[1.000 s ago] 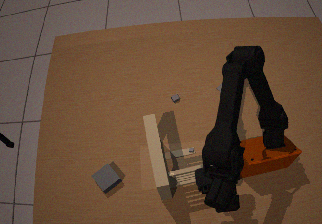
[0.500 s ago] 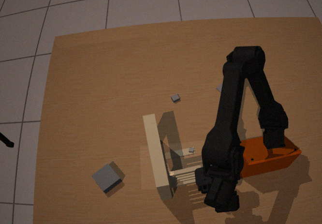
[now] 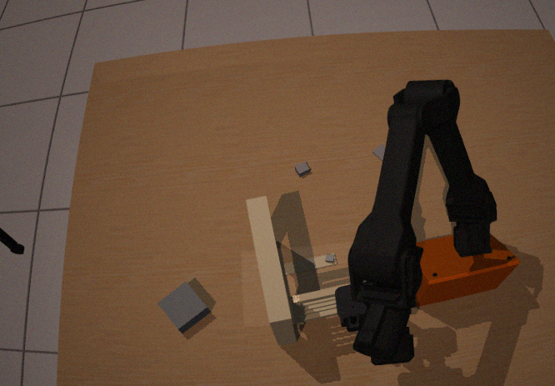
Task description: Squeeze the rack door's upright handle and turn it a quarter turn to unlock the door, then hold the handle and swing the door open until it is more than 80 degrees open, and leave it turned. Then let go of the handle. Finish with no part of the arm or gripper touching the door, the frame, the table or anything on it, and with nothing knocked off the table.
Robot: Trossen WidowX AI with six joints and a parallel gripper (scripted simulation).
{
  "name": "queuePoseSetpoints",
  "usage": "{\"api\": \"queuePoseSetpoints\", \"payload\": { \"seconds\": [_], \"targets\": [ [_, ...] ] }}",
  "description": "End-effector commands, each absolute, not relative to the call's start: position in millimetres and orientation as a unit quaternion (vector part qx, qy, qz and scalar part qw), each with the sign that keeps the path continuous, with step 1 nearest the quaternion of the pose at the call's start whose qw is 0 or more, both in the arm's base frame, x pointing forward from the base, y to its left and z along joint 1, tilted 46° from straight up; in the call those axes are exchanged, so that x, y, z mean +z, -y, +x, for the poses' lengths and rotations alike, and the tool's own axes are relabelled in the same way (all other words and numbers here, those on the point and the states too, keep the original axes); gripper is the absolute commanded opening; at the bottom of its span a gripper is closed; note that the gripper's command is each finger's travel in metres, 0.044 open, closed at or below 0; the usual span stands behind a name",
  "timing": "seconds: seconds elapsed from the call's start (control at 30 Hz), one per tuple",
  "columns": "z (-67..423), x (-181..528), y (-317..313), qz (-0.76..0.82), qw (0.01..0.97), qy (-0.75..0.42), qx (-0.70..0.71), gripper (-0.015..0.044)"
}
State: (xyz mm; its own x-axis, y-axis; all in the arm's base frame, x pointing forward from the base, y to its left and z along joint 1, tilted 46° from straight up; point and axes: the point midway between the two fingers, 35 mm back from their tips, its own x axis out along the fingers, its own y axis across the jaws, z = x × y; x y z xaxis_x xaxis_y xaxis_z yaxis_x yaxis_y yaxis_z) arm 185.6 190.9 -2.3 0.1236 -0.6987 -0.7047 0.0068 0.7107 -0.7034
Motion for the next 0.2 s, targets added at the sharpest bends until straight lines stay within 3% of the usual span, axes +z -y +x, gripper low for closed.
{"api": "queuePoseSetpoints", "payload": {
  "seconds": [0.0,0.17],
  "targets": [
    [184.8,1.0,-194.5,-0.281,0.693,-0.612,-0.256,0.0291],
    [184.0,5.5,-199.1,-0.281,0.693,-0.612,-0.255,0.0291]
  ]
}}
